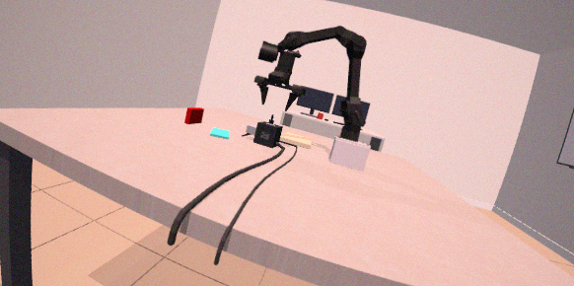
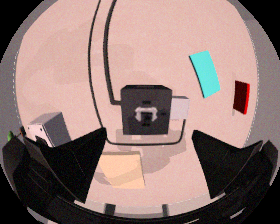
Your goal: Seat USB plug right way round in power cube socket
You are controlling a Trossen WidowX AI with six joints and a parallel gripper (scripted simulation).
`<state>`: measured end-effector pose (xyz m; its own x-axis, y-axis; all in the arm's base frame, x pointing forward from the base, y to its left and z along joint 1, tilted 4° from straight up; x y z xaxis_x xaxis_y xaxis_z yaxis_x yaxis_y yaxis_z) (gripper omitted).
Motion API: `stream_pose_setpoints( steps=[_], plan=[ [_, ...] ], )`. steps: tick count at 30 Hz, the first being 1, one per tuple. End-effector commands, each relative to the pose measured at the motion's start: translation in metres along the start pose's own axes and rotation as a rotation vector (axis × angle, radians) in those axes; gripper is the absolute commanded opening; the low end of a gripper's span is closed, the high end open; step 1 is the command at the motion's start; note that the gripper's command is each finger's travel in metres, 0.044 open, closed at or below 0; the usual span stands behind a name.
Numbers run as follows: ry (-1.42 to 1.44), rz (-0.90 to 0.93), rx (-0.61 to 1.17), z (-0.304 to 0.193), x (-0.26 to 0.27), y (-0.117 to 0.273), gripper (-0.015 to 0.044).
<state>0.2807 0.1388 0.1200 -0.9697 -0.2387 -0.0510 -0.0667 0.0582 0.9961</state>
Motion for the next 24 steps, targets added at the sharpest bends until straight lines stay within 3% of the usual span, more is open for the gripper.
stream_pose_setpoints(
  steps=[1,24],
  plan=[
    [-0.008,0.011,-0.004,0.001,0.001,-0.002,0.0440],
    [-0.008,0.011,-0.004,0.001,0.002,-0.024,0.0440]
  ],
)
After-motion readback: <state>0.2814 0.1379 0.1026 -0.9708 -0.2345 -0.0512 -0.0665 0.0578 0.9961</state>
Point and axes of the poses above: the point midway between the two fingers, 35 mm back from their tips, its own y axis back along the fingers, its own x axis across the jaws, z = x × y, the point moved 3 cm from there along y, back along the fingers, and after that the axes turned 10 degrees about y, right-handed, at the moved point
